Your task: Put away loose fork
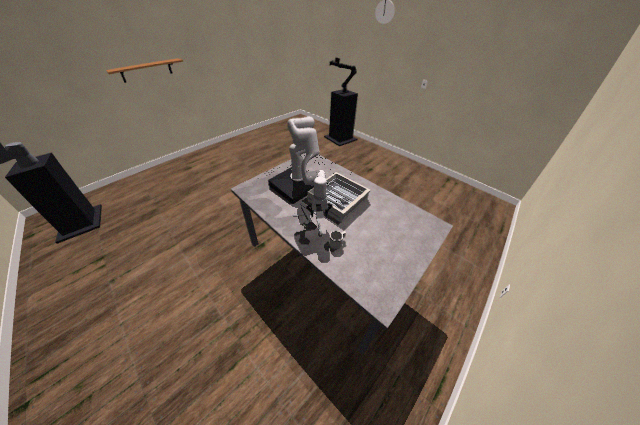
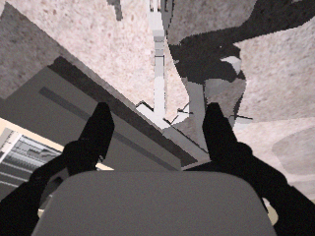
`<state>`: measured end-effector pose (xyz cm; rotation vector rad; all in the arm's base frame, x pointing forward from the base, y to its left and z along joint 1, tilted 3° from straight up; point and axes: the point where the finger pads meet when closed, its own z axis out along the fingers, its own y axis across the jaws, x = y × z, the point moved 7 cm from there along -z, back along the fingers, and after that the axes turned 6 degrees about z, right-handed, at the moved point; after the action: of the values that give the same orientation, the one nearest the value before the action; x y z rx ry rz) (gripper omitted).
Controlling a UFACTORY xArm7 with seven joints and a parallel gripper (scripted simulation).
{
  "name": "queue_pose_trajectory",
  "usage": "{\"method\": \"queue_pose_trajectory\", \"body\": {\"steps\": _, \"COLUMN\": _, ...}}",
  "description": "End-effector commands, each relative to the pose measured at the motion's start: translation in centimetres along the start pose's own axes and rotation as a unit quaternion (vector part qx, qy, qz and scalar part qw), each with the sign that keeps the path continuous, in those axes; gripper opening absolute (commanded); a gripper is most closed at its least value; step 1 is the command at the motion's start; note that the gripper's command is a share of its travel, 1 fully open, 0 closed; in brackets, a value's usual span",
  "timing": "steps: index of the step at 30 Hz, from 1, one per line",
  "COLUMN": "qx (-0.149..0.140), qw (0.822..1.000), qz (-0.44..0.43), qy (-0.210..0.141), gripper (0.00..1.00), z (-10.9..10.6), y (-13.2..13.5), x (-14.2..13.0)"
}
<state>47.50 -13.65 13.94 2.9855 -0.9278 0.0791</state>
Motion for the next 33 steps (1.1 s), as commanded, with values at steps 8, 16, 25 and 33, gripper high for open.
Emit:
{"method": "queue_pose_trajectory", "body": {"steps": 8, "qx": 0.001, "qw": 1.000, "qz": 0.000, "qy": 0.002, "gripper": 1.00, "z": -0.2, "y": 0.0, "x": 0.1}}
{"method": "queue_pose_trajectory", "body": {"steps": 16, "qx": 0.001, "qw": 1.000, "qz": 0.002, "qy": 0.002, "gripper": 1.00, "z": 0.6, "y": -0.1, "x": 0.9}}
{"method": "queue_pose_trajectory", "body": {"steps": 25, "qx": 0.001, "qw": 1.000, "qz": 0.002, "qy": 0.002, "gripper": 0.28, "z": 0.9, "y": -0.1, "x": 1.0}}
{"method": "queue_pose_trajectory", "body": {"steps": 33, "qx": 0.001, "qw": 1.000, "qz": 0.002, "qy": 0.002, "gripper": 0.28, "z": 0.9, "y": -0.1, "x": 1.0}}
